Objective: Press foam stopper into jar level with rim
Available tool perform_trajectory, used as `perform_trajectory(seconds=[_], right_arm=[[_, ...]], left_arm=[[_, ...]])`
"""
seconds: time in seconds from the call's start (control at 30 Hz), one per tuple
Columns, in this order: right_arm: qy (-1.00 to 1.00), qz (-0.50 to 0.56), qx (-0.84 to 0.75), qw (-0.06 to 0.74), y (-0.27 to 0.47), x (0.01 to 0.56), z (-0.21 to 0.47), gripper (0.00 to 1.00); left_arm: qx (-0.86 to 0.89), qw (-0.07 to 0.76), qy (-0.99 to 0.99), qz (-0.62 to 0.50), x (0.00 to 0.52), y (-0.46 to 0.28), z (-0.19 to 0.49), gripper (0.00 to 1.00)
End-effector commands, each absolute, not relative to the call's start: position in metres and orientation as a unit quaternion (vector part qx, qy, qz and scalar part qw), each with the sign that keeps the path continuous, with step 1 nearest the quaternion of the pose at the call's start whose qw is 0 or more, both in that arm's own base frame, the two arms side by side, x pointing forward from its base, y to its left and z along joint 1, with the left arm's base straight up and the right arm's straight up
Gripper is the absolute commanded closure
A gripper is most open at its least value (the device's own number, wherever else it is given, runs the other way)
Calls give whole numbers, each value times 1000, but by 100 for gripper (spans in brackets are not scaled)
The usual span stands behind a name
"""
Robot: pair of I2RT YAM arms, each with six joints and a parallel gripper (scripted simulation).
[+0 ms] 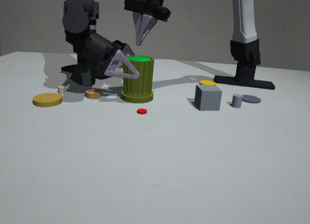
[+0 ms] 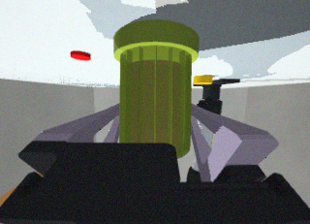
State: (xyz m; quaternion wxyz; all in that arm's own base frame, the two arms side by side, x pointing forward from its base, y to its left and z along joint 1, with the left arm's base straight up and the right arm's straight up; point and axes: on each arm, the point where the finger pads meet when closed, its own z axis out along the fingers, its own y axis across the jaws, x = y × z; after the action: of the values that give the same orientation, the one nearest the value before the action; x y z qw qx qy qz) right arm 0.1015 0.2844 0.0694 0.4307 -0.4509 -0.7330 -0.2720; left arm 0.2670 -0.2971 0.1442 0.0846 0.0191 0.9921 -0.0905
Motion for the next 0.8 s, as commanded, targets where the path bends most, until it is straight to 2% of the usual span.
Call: perform_trajectory(seconds=[0.0,0.53,0.77], right_arm=[[-727,-278,-453,434,291,112,78,36],[-727,-278,-453,434,291,112,78,36],[-727,-278,-453,434,291,112,78,36]], left_arm=[[23,92,990,-101,265,-299,160,100],[24,79,993,-87,262,-296,145,100],[24,85,992,-94,263,-299,164,100]])
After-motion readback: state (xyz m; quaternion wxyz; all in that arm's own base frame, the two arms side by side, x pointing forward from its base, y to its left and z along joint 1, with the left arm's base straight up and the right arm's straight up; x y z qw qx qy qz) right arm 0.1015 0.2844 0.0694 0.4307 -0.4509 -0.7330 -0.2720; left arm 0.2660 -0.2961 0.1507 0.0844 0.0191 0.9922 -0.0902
